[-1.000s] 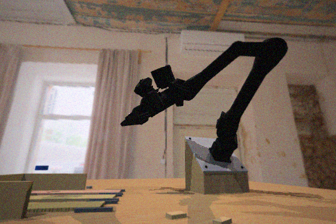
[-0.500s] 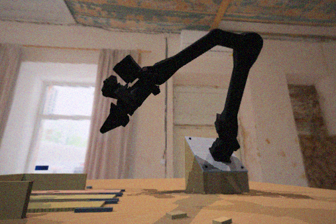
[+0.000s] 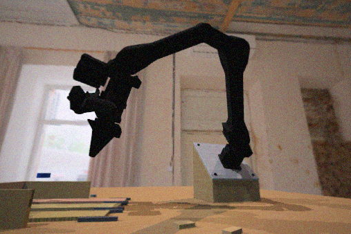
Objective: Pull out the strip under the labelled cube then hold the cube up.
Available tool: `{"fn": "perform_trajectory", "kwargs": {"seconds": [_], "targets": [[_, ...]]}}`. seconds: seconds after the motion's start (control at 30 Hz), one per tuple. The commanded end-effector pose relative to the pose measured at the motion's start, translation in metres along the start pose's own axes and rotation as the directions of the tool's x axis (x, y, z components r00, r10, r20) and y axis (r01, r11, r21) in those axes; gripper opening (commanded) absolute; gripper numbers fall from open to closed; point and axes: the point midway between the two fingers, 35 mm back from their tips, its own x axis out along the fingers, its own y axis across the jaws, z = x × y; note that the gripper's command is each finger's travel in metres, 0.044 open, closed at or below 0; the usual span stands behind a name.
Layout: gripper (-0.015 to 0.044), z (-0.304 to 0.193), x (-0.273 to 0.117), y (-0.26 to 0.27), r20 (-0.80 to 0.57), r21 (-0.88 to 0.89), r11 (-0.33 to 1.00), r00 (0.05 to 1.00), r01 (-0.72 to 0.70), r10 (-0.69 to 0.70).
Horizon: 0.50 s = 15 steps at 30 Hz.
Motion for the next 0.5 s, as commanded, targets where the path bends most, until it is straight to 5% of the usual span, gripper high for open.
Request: {"fn": "perform_trajectory", "kwargs": {"seconds": [0.0, 0.47], "targets": [[0.0, -0.0166, 0.0318, 0.0357, -0.229, 0.033, 0.997, 0.972, 0.065, -0.056], [0.0, -0.0204, 0.0346, 0.0335, -0.229, 0.033, 0.997, 0.972, 0.065, -0.056]]}}
